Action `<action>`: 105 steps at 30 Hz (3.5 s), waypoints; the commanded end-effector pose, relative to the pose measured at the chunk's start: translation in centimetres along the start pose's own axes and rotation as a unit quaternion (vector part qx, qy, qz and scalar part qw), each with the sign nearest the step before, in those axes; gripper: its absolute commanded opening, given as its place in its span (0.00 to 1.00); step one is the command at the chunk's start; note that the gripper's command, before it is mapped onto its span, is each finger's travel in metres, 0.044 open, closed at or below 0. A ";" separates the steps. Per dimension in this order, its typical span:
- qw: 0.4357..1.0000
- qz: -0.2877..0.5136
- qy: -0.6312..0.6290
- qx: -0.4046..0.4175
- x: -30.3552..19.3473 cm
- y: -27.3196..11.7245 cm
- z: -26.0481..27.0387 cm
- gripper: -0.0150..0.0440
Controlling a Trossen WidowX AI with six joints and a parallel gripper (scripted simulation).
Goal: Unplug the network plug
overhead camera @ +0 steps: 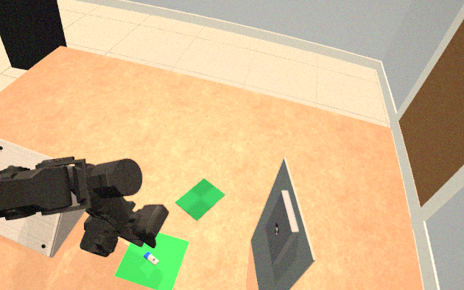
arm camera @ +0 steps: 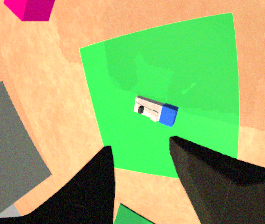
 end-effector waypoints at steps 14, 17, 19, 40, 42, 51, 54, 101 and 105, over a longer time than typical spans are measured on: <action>1.000 0.003 0.005 0.001 -0.6 -1.0 1.1 0.52; 1.000 0.004 0.005 0.000 -0.7 -1.2 1.2 0.52; 1.000 0.004 0.006 0.000 -0.7 -1.3 1.3 0.52; 1.000 0.004 0.006 -0.001 -1.0 -2.9 2.3 0.52; 1.000 0.004 0.006 -0.001 -1.1 -3.1 2.4 0.52; 1.000 0.004 0.005 -0.001 -1.1 -3.8 2.8 0.52; 1.000 0.004 0.005 -0.001 -1.1 -4.1 2.9 0.52; 1.000 0.004 0.000 0.000 -1.5 -10.0 6.7 0.52; 1.000 0.004 0.000 0.000 -1.6 -11.0 7.3 0.52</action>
Point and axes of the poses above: the point midway between the two fingers, 35 mm back from their tips, its own y axis out along the fingers, its own z axis across the jaws, x = y × z, the point moved 4 cm from there along -y, back along the fingers, and after that the axes turned 10 degrees about y, right-handed, at the moved point
